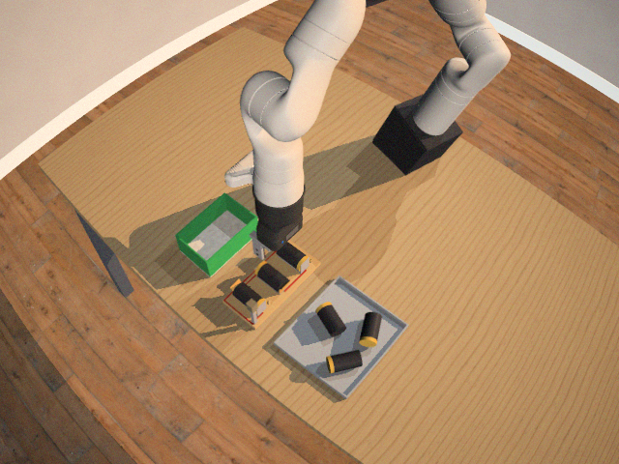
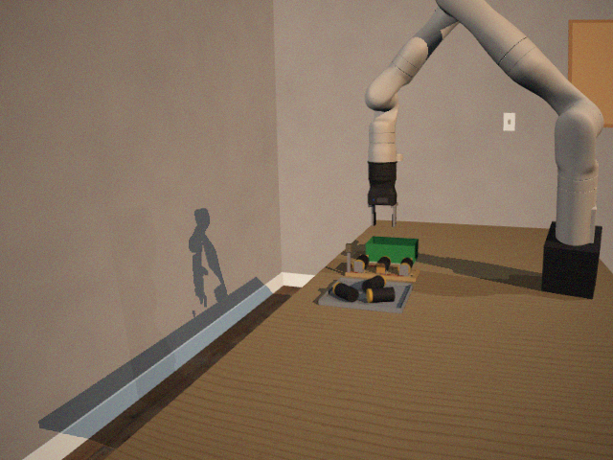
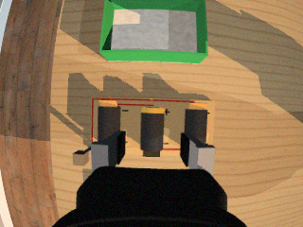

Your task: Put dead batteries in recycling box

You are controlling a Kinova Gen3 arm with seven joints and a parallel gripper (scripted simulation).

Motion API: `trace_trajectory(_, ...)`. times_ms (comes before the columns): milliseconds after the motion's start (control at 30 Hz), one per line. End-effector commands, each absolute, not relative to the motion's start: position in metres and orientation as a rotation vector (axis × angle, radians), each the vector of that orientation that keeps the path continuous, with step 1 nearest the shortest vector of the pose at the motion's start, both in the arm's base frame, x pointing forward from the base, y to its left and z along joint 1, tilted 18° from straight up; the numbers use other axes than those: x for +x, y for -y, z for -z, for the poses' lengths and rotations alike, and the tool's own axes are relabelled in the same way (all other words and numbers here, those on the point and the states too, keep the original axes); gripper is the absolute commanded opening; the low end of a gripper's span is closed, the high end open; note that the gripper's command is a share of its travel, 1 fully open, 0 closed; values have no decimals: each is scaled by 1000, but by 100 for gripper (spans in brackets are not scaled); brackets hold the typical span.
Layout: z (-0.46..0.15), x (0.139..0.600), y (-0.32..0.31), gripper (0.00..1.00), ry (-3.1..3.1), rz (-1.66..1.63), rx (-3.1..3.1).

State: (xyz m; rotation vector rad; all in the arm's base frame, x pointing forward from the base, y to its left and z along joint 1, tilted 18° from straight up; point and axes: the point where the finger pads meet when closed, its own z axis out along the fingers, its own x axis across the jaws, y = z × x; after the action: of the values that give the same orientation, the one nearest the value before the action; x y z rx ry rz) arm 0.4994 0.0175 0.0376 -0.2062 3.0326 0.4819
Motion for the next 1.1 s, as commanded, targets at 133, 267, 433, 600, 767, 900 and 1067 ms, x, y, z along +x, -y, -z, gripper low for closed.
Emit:
trace_trajectory(133, -38, 499, -17, 90, -3031, -481, -205)
trace_trajectory(267, -37, 487, -15, 90, -3031, -481, -205)
trace_trajectory(433, -35, 460, -12, 90, -3031, -481, -205)
trace_trajectory(600, -33, 439, -10, 90, -3031, -481, -205)
trace_trajectory(767, -33, 436, -9, 90, -3031, -481, -205)
trace_trajectory(900, -33, 436, -9, 90, -3031, -481, -205)
trace_trajectory(1067, -33, 436, -9, 90, -3031, -481, -205)
